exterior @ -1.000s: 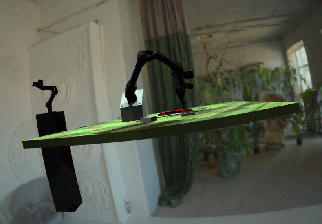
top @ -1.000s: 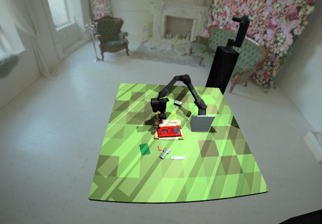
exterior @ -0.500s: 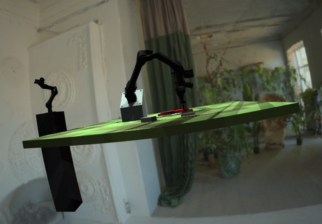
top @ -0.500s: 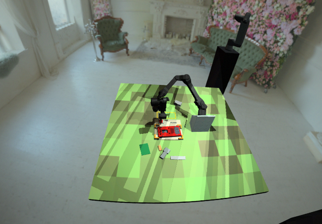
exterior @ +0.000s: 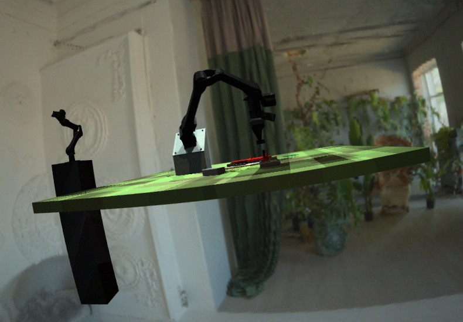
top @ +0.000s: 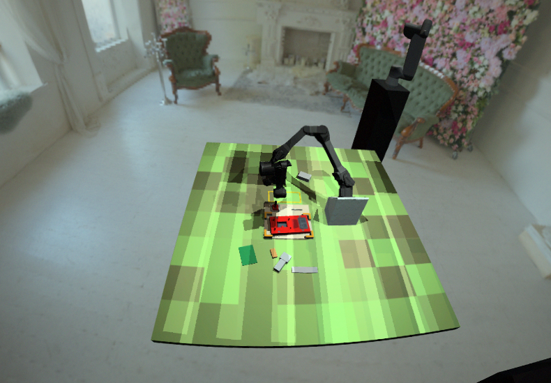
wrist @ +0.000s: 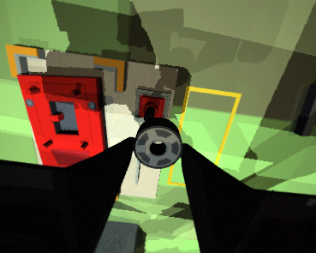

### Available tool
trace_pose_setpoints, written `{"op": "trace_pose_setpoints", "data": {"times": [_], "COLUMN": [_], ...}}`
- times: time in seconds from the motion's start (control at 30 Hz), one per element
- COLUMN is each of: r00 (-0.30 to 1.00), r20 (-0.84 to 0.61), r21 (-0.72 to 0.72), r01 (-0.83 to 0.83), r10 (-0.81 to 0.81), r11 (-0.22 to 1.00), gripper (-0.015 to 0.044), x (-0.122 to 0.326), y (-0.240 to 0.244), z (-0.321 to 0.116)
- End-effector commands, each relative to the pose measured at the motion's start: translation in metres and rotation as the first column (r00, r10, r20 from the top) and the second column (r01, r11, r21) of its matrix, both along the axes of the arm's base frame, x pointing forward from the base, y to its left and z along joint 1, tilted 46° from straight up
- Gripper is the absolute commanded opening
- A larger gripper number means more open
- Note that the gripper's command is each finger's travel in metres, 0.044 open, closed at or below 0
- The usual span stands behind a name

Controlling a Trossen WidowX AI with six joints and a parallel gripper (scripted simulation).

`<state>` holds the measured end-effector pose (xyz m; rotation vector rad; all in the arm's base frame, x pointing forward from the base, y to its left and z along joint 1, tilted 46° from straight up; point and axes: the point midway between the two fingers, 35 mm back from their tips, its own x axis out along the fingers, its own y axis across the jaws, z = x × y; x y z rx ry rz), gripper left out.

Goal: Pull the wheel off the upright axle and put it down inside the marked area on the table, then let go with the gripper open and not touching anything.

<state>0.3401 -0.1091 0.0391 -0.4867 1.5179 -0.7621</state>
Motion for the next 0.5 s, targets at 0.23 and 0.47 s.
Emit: {"op": "trace_pose_setpoints", "data": {"times": [0.23,0.47], "r00": [1.0,1.0], "r20": [-0.001,-0.001], "r21": [-0.001,-0.001], "r01": [0.003,0.004], "r10": [-0.003,-0.004], "r11": [1.0,1.0], "gripper": [0.0,0.0], "x": [-0.022,-0.038], "y": [-0.018,-0.028], "z": [0.025,0.04]}}
